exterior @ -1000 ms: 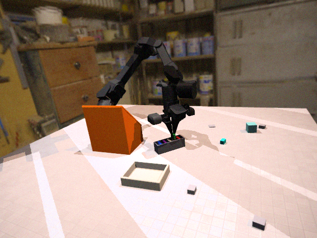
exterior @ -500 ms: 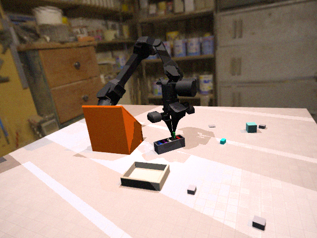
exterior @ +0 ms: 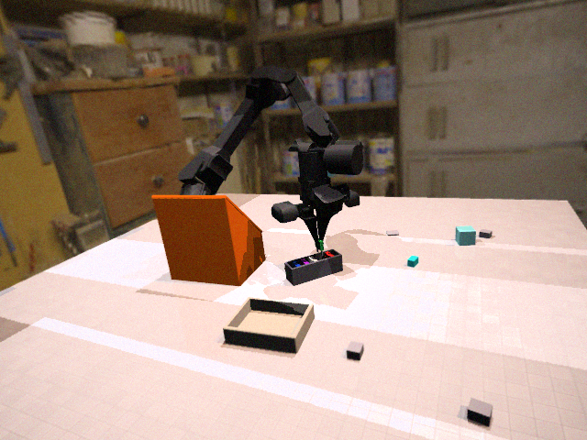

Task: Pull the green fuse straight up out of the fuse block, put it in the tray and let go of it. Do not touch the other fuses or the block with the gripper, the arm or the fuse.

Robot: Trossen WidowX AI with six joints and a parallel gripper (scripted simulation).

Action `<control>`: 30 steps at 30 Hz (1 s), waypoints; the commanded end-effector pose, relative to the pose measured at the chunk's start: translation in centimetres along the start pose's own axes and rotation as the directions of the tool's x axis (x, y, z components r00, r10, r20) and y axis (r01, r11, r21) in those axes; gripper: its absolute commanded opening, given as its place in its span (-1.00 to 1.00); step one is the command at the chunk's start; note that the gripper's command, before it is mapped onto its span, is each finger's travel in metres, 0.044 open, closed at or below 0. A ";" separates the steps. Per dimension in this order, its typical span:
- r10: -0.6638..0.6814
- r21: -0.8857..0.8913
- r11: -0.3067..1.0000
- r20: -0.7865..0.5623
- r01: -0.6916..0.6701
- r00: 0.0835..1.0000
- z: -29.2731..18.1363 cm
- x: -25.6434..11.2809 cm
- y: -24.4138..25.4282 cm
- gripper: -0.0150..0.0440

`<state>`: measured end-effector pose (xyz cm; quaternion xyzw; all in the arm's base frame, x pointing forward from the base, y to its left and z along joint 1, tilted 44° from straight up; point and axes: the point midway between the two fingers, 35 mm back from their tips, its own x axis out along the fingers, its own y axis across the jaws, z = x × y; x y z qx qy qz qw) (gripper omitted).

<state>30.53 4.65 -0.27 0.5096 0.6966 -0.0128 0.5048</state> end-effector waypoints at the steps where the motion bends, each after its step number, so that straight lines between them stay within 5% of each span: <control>1: 0.003 -0.011 1.000 0.012 -0.003 1.000 0.1 -1.0 0.2 -0.49; 15: 0.002 -0.011 1.000 0.013 -0.002 1.000 0.2 -1.9 0.2 -0.49; 30: -0.014 -0.006 1.000 0.039 0.015 0.999 7.1 -2.8 -5.2 -0.49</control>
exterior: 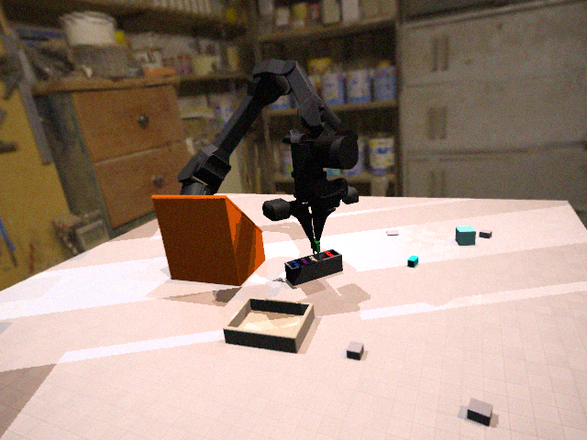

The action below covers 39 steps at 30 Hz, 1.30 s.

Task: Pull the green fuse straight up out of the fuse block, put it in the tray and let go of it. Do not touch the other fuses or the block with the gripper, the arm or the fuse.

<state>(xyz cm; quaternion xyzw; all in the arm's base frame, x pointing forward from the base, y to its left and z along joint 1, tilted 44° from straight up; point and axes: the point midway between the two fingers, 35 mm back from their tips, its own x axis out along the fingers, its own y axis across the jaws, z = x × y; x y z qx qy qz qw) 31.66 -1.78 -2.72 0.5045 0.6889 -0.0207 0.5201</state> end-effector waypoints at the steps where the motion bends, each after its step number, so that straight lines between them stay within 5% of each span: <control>1: -0.009 0.003 1.000 0.003 0.009 1.000 2.1 0.0 -2.2 -0.49; 23: -0.002 -0.003 1.000 -0.010 0.002 1.000 8.9 0.6 -13.9 -0.49; 39: -0.001 -0.004 1.000 -0.011 0.001 1.000 9.1 2.0 -14.3 -0.49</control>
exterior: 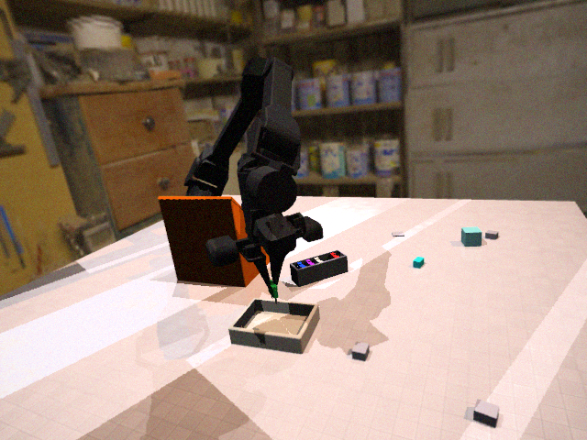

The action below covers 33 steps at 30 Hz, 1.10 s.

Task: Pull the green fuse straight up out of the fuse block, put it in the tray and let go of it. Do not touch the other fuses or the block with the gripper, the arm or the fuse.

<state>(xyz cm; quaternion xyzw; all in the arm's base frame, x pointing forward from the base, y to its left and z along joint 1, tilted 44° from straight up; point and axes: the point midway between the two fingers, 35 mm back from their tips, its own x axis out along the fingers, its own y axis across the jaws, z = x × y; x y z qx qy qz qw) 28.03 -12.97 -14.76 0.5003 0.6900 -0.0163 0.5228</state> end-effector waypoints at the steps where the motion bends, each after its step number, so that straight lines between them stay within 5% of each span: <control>1: 0.002 0.009 1.000 -0.009 -0.002 1.000 -0.1 1.1 -0.2 -0.49; 23: 0.003 0.009 1.000 -0.011 -0.003 1.000 -0.2 3.5 -0.2 -0.49; 33: -0.001 0.001 1.000 -0.006 0.001 1.000 -0.1 3.2 -0.1 0.40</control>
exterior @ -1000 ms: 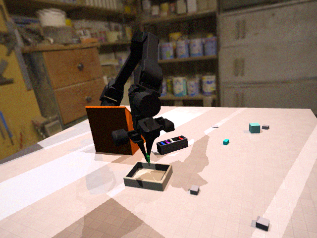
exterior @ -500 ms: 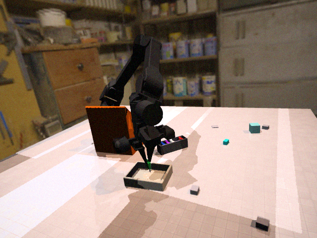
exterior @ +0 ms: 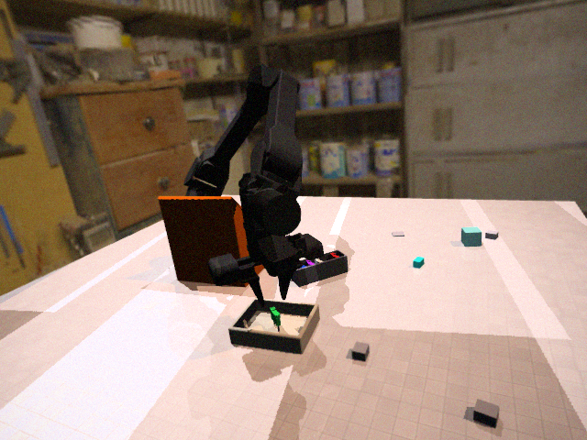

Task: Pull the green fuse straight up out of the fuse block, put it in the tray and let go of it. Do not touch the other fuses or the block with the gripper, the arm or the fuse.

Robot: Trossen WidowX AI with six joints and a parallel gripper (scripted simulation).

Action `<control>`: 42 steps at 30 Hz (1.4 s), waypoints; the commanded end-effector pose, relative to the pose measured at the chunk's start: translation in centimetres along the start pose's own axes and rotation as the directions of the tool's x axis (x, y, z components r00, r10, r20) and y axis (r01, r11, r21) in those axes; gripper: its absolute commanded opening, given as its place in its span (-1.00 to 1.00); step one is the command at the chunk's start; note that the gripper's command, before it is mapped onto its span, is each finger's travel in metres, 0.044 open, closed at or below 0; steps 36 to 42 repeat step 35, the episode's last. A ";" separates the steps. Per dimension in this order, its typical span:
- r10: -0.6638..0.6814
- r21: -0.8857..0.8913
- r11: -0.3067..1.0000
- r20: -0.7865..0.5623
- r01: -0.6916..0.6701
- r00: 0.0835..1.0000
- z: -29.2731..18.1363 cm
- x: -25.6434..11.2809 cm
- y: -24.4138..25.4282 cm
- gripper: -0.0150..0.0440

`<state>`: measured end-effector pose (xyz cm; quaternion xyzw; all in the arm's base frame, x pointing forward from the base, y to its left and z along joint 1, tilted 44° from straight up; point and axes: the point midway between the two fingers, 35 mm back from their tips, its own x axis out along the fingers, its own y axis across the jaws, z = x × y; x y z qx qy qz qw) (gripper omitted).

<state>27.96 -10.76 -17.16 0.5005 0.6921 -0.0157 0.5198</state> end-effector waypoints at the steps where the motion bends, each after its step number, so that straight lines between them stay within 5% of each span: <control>1: 0.000 -0.001 1.000 0.001 0.000 1.000 0.0 0.0 0.0 0.49; 7: 0.002 0.007 1.000 -0.002 -0.002 1.000 0.0 -3.8 -0.1 0.63; 42: 0.007 0.014 1.000 -0.009 -0.007 1.000 -0.1 -3.3 -0.2 0.63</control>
